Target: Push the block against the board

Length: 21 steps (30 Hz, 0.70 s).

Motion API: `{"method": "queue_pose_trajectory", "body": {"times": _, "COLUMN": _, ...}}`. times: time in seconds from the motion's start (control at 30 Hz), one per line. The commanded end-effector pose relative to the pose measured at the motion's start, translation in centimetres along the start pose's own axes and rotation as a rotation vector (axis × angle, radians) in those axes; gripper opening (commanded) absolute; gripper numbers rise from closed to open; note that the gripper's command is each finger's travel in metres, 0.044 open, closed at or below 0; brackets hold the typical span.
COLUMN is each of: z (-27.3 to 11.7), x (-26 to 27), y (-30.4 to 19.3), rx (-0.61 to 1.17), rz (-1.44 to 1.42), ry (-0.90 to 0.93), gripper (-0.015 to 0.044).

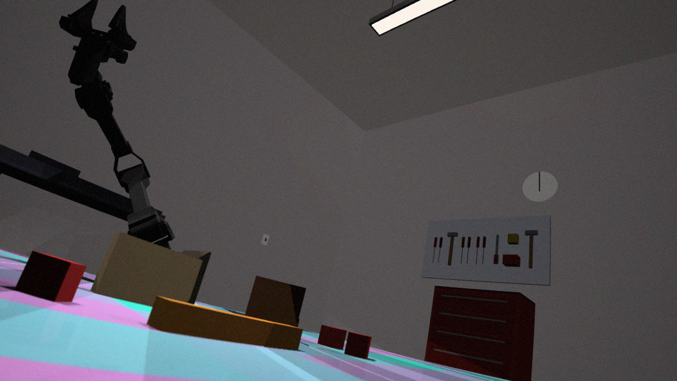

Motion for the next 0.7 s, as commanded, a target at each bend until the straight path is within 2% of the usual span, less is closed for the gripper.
{"method": "queue_pose_trajectory", "body": {"times": 0.0, "z": 0.0, "x": 0.0, "y": 0.0, "rx": 0.0, "rz": 0.0, "ry": 0.0, "gripper": 0.0374}}
{"method": "queue_pose_trajectory", "body": {"times": 0.13, "z": 0.0, "x": 0.0, "y": -0.6, "rx": 0.016, "rz": 0.024, "ry": -0.005, "gripper": 0.0269}}
{"method": "queue_pose_trajectory", "body": {"times": 0.47, "z": -0.3, "x": 0.8, "y": -6.1, "rx": 0.172, "rz": 0.222, "ry": -0.052, "gripper": 0.0006}}
{"method": "queue_pose_trajectory", "body": {"times": 0.67, "z": -0.7, "x": 1.9, "y": -9.4, "rx": 0.274, "rz": 0.334, "ry": -0.07, "gripper": 0.0}}
Point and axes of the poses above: the point midway between the two fingers, 35 mm back from their tips, its own z axis out along the fingers, its own x axis across the jaws, y = z × x, the point moved 4 cm from there along -z, back along the fingers, and after that the axes turned 15 degrees about z, right-handed, at the moved point
